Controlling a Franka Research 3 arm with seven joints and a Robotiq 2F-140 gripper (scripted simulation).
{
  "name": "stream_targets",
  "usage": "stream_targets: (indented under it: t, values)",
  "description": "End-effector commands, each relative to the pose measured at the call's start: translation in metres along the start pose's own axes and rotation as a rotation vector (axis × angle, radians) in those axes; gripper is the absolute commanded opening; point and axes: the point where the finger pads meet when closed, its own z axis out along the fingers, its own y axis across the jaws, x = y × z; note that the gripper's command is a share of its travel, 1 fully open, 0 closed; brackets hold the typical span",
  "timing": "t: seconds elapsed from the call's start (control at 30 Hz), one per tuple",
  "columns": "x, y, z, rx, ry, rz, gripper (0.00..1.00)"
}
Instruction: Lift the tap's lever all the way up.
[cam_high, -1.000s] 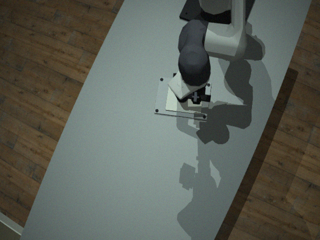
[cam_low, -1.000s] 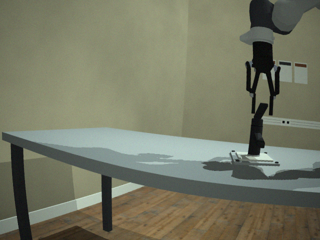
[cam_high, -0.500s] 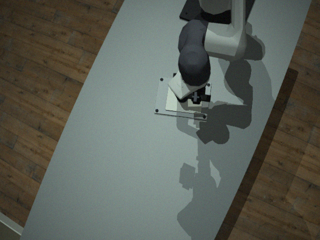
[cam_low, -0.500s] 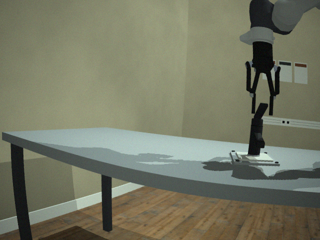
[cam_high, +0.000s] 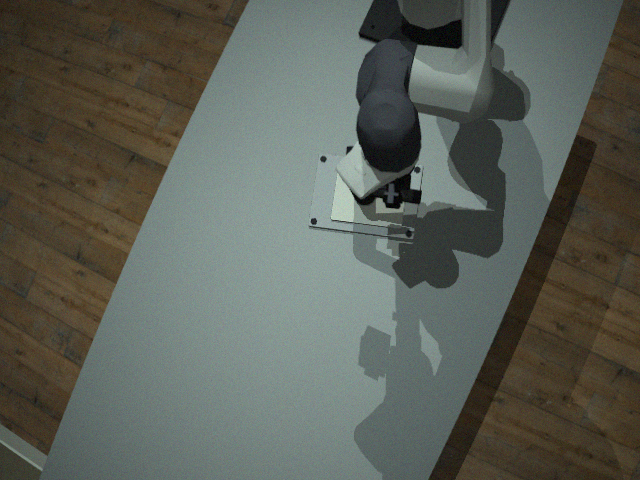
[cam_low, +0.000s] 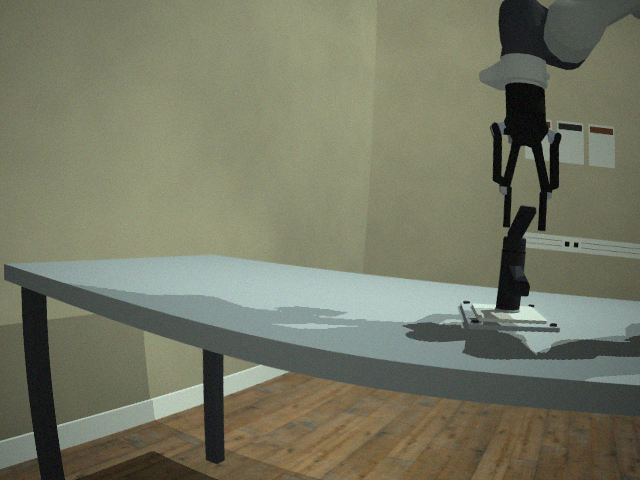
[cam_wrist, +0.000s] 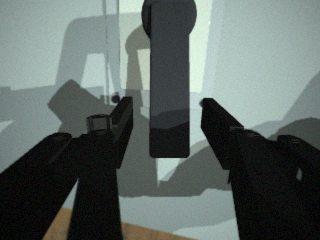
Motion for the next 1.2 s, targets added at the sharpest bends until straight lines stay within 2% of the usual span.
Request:
stream_targets:
  t: [0.0,0.93,1.17]
  values:
    - [0.0013,-0.0004,-0.0015,0.001,0.002,-0.001,0.46]
    - [0.0013,-0.0004,-0.0017,0.001,0.002,-0.001,0.46]
    - [0.0012,-0.0004,-0.0069,0.001,0.002,-0.001,0.46]
